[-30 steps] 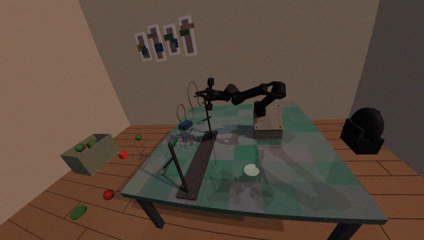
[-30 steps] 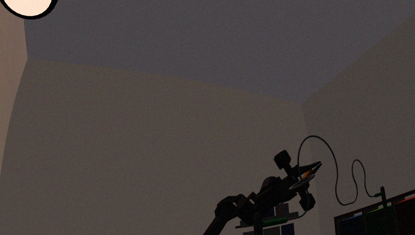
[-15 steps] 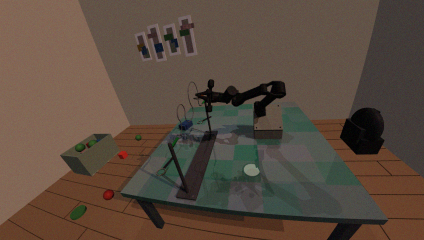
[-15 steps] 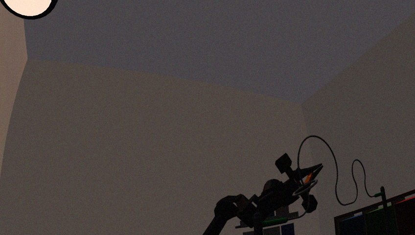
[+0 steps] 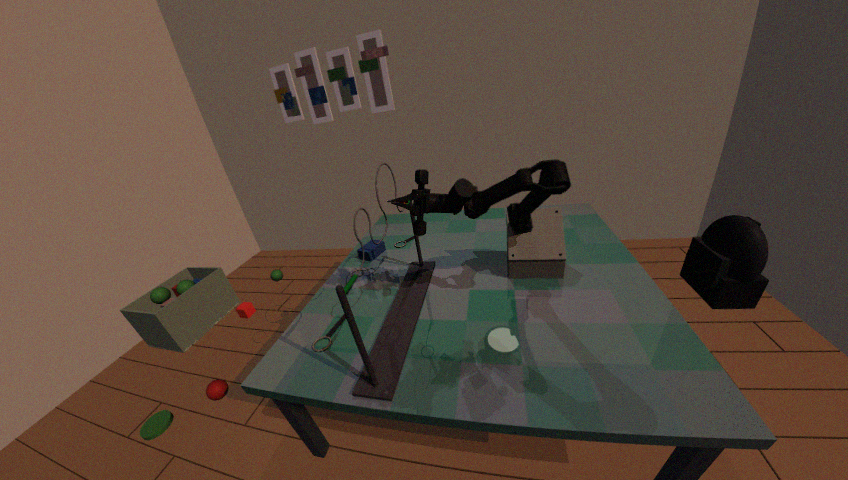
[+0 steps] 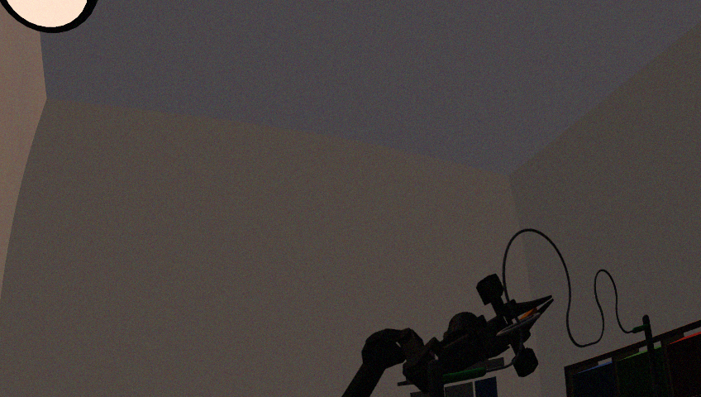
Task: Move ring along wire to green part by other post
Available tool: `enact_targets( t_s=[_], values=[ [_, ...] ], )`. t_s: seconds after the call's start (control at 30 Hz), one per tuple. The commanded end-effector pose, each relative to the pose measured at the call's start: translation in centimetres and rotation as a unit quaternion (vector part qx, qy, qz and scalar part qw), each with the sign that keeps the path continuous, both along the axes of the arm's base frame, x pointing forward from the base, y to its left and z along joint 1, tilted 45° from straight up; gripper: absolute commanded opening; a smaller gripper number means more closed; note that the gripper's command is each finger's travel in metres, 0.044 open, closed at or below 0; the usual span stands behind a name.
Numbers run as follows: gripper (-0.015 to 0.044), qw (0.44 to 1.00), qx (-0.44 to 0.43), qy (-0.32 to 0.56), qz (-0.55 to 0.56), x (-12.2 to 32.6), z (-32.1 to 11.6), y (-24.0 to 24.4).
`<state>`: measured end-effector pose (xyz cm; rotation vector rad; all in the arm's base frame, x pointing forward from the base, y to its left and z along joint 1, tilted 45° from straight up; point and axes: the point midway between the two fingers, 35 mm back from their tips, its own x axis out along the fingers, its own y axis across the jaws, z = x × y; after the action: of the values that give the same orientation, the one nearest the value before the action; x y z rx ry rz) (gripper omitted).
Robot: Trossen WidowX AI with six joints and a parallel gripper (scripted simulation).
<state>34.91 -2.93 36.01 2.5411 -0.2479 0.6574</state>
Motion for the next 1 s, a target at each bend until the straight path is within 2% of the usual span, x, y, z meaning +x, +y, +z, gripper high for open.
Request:
enact_targets(
  t_s=[0.0,0.5,0.97],
  values=[
    [-0.0150,0.999,-0.042,0.009,0.000,0.3,-0.9,1.3],
    [-0.0150,0.976,-0.216,0.041,-0.004,1.2,-4.9,5.4],
    [-0.0150,0.922,-0.372,0.097,-0.042,2.9,-9.8,8.0]
  ],
)
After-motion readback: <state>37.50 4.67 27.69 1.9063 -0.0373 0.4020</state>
